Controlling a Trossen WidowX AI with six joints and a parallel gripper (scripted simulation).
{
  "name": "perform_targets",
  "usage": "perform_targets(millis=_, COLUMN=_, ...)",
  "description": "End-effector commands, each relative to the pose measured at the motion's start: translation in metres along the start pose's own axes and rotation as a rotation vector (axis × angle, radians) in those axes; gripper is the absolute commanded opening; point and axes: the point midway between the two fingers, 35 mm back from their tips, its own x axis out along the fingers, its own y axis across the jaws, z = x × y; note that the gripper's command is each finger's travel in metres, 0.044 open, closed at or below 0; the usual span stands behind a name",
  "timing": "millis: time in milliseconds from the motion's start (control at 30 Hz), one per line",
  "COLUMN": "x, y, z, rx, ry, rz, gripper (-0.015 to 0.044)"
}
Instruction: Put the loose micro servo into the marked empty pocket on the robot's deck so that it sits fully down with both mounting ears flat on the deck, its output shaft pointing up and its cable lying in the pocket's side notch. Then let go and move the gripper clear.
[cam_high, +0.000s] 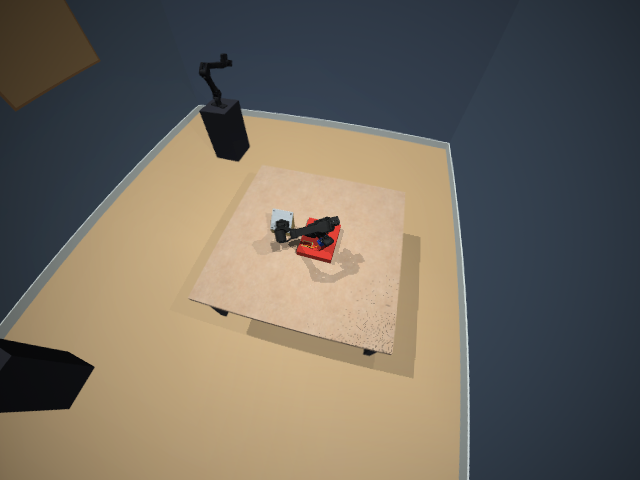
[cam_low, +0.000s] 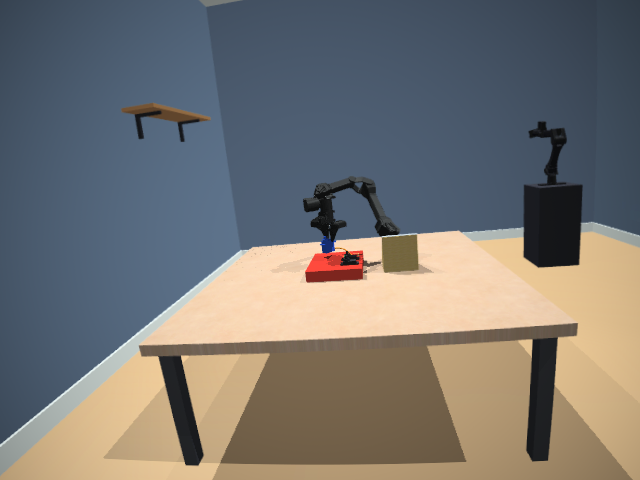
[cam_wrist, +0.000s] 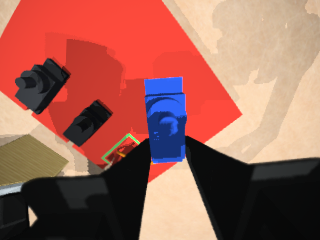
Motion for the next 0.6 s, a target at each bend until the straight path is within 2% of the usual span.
perform_targets(millis=0, x=-0.0017, y=-0.0037, z=-0.0055, rx=-0.006, ry=-0.002, rz=-0.007, gripper=0.0000)
perform_targets(millis=567, x=-0.0017, y=-0.0037, z=-0.0055, rx=0.510, ry=-0.004, rz=-0.006, gripper=0.0000)
